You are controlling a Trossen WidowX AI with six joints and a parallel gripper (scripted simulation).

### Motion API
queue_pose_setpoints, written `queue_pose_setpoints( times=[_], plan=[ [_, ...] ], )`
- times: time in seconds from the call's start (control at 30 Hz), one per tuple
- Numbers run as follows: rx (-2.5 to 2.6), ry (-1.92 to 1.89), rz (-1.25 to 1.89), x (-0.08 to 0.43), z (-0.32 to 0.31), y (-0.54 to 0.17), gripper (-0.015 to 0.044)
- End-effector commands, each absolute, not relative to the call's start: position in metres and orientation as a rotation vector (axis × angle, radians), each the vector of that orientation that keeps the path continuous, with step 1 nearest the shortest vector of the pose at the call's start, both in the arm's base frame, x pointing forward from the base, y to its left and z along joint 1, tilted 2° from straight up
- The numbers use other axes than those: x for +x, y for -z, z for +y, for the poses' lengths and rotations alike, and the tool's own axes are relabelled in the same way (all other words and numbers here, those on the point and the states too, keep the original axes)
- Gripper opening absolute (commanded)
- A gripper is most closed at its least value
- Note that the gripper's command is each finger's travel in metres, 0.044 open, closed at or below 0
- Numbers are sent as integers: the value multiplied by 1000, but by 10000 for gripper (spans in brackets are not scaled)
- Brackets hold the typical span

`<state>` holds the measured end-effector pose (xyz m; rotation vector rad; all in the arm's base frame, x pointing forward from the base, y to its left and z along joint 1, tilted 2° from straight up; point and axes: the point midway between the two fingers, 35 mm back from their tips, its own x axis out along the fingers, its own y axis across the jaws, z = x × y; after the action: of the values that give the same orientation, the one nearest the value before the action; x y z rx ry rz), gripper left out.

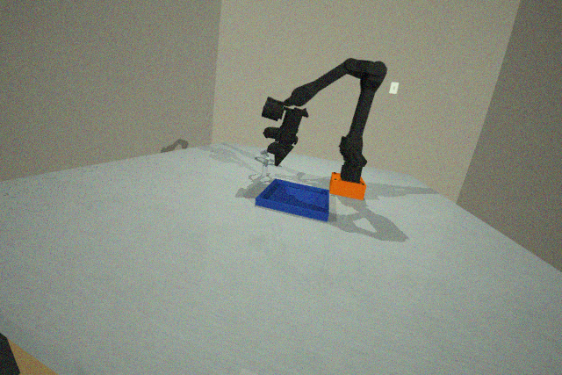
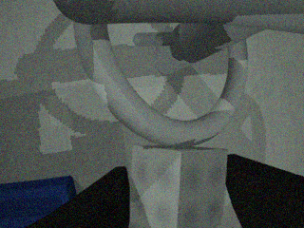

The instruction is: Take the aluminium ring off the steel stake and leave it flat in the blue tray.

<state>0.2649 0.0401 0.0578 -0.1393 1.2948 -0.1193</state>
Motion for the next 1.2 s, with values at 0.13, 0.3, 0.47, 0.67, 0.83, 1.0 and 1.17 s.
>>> queue_pose_setpoints(
  times=[0.13,0.3,0.47,0.67,0.83,1.0,1.17],
  plan=[
    [-182,158,1292,266,47,-63,0],
    [-213,182,1285,266,51,-67,0],
    [-241,205,1283,265,54,-71,0],
    [-254,216,1282,265,56,-77,0],
    [-251,213,1282,265,55,-80,0],
    [-241,205,1282,265,53,-85,0],
    [-219,187,1284,265,50,-87,0]
  ],
)
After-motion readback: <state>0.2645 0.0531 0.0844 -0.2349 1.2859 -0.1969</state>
